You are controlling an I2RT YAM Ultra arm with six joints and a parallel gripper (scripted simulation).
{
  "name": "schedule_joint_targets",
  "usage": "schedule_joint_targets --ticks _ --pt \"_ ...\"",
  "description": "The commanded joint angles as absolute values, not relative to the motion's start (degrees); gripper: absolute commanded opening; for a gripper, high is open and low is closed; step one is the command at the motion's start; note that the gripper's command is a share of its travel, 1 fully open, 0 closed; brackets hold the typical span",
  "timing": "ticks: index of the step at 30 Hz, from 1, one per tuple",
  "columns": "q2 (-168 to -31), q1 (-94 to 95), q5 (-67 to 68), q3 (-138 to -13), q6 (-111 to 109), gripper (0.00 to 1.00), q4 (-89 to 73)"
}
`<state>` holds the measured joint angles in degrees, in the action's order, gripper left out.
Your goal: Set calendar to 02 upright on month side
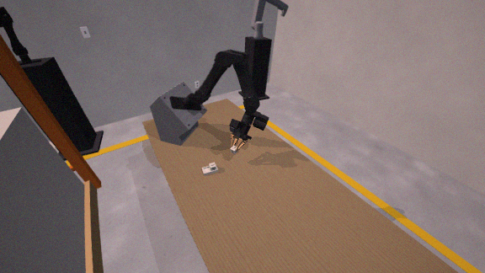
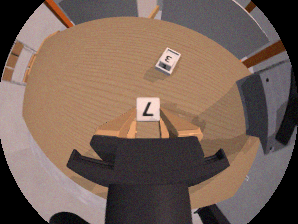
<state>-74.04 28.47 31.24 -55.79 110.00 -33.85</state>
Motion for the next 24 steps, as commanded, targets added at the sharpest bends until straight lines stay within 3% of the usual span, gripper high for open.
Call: schedule_joint_targets --ticks 1,9,19,24 --pt "-71.21 26.00 23.46 -54.44 104.79 0.26 -30.81" --pt "-70.54 24.98 21.35 -53.96 103.73 0.26 -30.21" --pt "-67.34 14.54 1.08 -51.40 95.71 0.26 -27.24" --pt "-67.02 13.50 -0.94 -51.14 94.91 0.26 -26.94"
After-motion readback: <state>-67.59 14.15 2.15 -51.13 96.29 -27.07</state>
